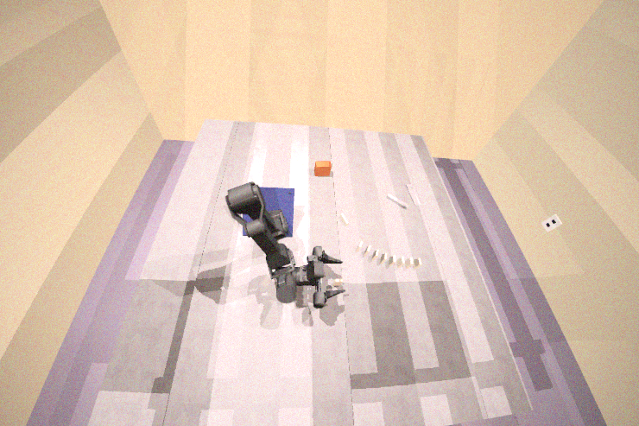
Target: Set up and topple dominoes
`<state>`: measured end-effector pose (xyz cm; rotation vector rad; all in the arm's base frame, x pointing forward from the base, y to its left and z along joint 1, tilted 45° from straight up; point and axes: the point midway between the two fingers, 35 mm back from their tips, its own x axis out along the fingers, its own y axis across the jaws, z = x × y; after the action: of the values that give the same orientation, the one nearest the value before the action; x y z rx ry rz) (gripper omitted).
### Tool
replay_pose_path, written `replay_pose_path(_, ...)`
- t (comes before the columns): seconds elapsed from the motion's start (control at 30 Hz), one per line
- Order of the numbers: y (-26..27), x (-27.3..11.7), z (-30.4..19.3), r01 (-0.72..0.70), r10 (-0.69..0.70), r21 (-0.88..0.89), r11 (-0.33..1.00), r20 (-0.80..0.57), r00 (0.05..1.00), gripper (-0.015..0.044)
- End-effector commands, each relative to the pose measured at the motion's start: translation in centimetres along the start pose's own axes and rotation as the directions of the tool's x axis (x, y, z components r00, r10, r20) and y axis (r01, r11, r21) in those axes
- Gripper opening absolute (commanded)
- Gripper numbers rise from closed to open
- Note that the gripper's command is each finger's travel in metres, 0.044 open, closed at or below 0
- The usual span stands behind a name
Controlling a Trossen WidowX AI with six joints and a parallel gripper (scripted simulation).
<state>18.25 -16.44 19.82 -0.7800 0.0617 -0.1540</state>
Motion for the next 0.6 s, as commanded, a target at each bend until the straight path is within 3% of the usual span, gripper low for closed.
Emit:
replay_pose_path(0.0, -0.6, 0.9, 0.5, -0.005, 0.006, 0.103, 0.995, -0.010, 1.000, 0.0440)
replay_pose_path(0.23, -0.9, 6.7, 2.5, -0.040, 0.119, 0.615, 0.788, -0.088, 0.989, 0.0440)
replay_pose_path(0.47, 2.8, 11.3, 5.2, 0.006, 0.324, 0.833, 0.553, -0.222, 0.919, 0.0440)
replay_pose_path(0.57, 3.9, 11.7, 5.2, 0.110, 0.373, 0.876, 0.470, -0.311, 0.874, 0.0440)
